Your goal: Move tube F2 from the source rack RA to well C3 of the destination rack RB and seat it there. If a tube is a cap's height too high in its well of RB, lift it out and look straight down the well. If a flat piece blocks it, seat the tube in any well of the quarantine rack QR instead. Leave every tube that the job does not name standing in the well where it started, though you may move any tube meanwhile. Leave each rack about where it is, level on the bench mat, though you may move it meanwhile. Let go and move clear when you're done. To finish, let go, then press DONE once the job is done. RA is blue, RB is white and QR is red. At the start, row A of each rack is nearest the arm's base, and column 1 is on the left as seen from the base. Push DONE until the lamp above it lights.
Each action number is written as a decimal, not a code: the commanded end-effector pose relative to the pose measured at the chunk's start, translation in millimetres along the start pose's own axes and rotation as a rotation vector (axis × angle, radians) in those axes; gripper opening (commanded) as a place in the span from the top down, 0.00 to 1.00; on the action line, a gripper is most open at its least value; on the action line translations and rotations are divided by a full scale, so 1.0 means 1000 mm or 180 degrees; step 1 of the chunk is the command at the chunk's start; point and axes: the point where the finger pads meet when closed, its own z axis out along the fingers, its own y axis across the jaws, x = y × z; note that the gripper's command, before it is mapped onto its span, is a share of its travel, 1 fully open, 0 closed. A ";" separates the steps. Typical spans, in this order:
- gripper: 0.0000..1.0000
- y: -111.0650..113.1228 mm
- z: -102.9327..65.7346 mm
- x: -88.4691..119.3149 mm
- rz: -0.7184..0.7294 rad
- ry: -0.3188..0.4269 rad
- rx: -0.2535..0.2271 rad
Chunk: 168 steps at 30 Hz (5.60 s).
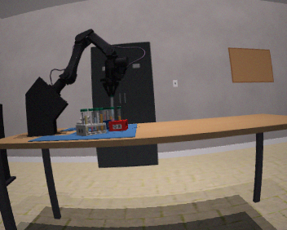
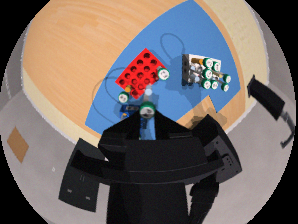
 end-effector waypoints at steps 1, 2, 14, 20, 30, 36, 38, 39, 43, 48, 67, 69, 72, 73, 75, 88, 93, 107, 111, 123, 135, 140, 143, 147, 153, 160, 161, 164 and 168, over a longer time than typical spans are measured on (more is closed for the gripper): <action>1.00 -0.002 -0.006 -0.002 -0.0035 -0.0108 -0.0068; 1.00 -0.003 -0.006 0.000 -0.0035 -0.0108 -0.0068; 1.00 -0.016 -0.006 0.013 -0.0025 -0.0089 -0.0054; 1.00 -0.023 -0.006 0.019 -0.0028 -0.0094 -0.0057; 1.00 -0.044 -0.005 0.035 0.0001 -0.0043 -0.0024; 1.00 -0.031 -0.013 0.020 -0.0727 -0.0208 -0.0098; 1.00 -0.034 -0.009 0.021 -0.0905 -0.0150 -0.0064; 1.00 -0.034 -0.009 0.022 -0.1006 -0.0142 -0.0058; 1.00 -0.034 -0.009 0.022 -0.1215 -0.0139 -0.0051; 1.00 -0.034 -0.009 0.022 -0.1746 -0.0145 -0.0040; 1.00 -0.039 -0.003 0.069 -0.2168 -0.0044 0.0010; 1.00 -0.039 -0.003 0.075 -0.2166 -0.0036 0.0014; 1.00 -0.038 -0.003 0.085 -0.2167 -0.0036 0.0016; 1.00 -0.037 -0.003 0.088 -0.2167 -0.0037 0.0016; 1.00 -0.037 -0.003 0.088 -0.2167 -0.0037 0.0016; 1.00 -0.031 -0.002 0.129 -0.2175 -0.0047 0.0019; 1.00 -0.022 -0.005 0.135 -0.2174 -0.0076 -0.0009; 1.00 -0.018 -0.001 0.182 -0.2206 -0.0053 0.0054; 1.00 -0.014 -0.002 0.188 -0.2200 -0.0062 0.0035; 1.00 0.002 -0.004 0.214 -0.2183 -0.0076 -0.0009; 1.00 0.024 -0.003 0.212 -0.2139 -0.0116 -0.0047; 1.00 0.032 -0.003 0.214 -0.2139 -0.0085 -0.0052; 1.00 0.033 -0.003 0.214 -0.2139 -0.0076 -0.0053; 1.00 0.040 -0.003 0.215 -0.2139 -0.0069 -0.0055; 1.00 0.050 -0.003 0.215 -0.2140 -0.0070 -0.0056; 1.00 0.058 -0.003 0.215 -0.2140 -0.0071 -0.0057; 1.00 0.061 -0.004 0.216 -0.2145 -0.0073 -0.0075; 1.00 0.065 -0.003 0.215 -0.2140 -0.0075 -0.0057; 1.00 0.071 -0.003 0.216 -0.2147 -0.0069 -0.0063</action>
